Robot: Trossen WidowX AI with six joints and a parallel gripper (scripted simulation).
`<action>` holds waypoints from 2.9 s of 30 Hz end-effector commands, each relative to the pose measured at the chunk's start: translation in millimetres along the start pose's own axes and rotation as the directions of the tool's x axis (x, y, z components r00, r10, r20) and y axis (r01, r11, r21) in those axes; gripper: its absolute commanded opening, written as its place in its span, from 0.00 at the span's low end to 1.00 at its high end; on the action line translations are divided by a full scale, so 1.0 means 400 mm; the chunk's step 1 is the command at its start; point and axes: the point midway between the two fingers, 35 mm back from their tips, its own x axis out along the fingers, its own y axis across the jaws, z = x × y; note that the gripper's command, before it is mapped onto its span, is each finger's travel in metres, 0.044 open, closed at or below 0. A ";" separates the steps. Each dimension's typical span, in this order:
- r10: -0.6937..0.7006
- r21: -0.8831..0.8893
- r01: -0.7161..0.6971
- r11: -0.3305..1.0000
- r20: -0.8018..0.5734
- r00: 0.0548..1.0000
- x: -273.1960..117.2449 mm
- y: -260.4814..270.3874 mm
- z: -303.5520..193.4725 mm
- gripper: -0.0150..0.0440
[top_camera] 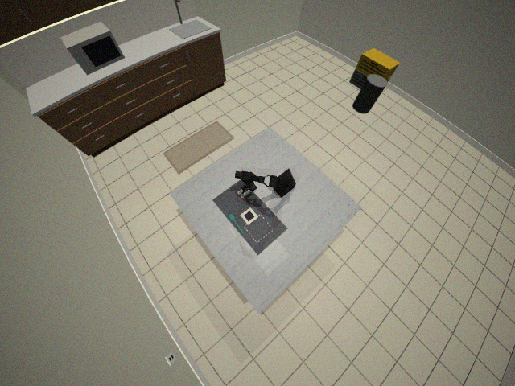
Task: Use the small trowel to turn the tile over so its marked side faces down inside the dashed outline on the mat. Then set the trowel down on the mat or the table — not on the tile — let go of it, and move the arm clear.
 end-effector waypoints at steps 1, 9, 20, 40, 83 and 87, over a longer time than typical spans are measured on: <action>-0.003 0.004 0.003 1.000 -0.002 1.000 0.000 -0.001 0.000 0.71; -0.002 0.009 0.002 1.000 -0.001 1.000 -0.025 -0.001 0.000 0.71; -0.003 0.003 0.003 1.000 -0.001 1.000 -0.115 -0.004 0.007 0.71; -0.002 -0.632 0.001 0.775 -0.001 1.000 -0.114 -0.003 0.005 0.71; 0.000 -0.824 -0.001 -0.566 -0.001 1.000 -0.113 -0.001 0.002 0.71; 0.000 -0.738 0.000 -0.675 0.000 1.000 -0.113 -0.001 0.002 0.71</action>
